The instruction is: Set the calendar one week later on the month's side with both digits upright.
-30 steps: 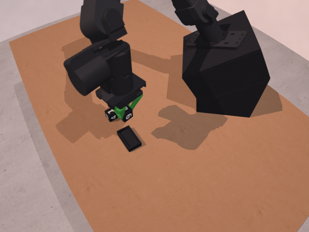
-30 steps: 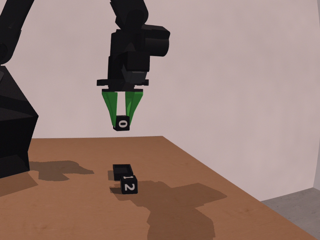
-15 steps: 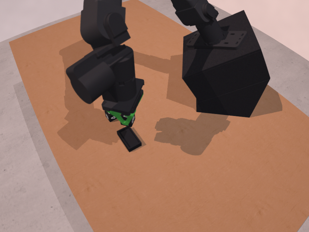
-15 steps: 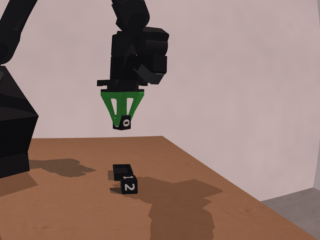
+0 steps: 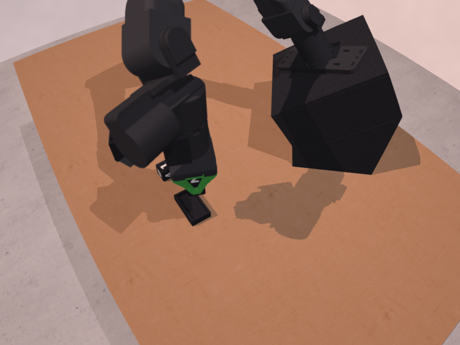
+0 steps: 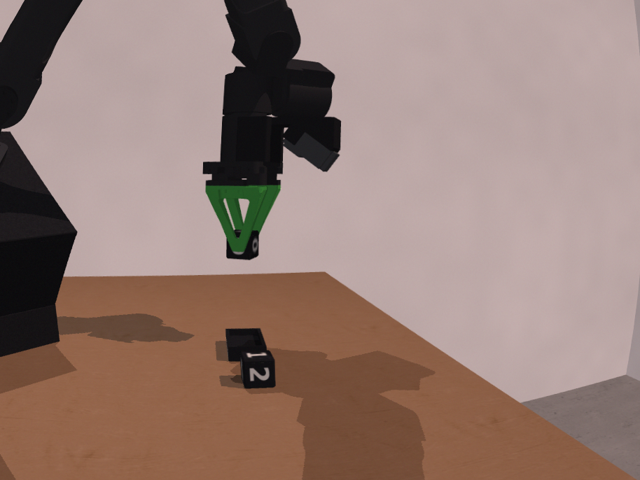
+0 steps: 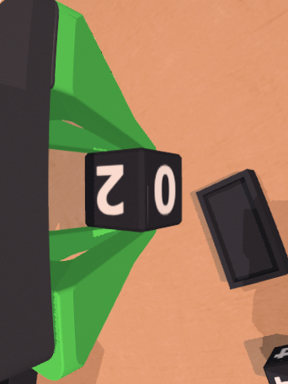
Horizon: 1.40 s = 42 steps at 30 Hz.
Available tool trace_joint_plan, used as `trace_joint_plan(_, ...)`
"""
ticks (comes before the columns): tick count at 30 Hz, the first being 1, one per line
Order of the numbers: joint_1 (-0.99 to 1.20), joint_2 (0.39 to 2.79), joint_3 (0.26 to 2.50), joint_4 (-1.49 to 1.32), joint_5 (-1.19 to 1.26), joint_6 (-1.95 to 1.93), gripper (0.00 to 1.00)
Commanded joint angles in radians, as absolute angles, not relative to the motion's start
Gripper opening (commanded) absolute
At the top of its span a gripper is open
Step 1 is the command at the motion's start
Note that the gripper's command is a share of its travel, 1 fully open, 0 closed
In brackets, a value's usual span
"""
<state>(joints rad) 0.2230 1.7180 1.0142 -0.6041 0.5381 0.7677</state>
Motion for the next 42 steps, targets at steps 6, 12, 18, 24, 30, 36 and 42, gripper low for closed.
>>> trace_joint_plan(6, 0.267, 1.74, 1.057, -0.62, 0.558, 0.479, 0.26)
trace_joint_plan(12, 0.287, 1.773, 1.07, -0.611, 0.563, 0.299, 0.26)
trace_joint_plan(18, 0.307, 1.795, 1.083, -0.621, 0.568, 0.116, 0.26)
trace_joint_plan(24, 0.321, 1.813, 1.093, -0.625, 0.572, -0.018, 0.26)
trace_joint_plan(30, 0.343, 1.836, 1.108, -0.625, 0.577, -0.217, 0.26)
trace_joint_plan(36, 0.356, 1.855, 1.117, -0.627, 0.581, -0.339, 0.26)
trace_joint_plan(42, 0.379, 1.882, 1.132, -0.615, 0.586, -0.547, 0.26)
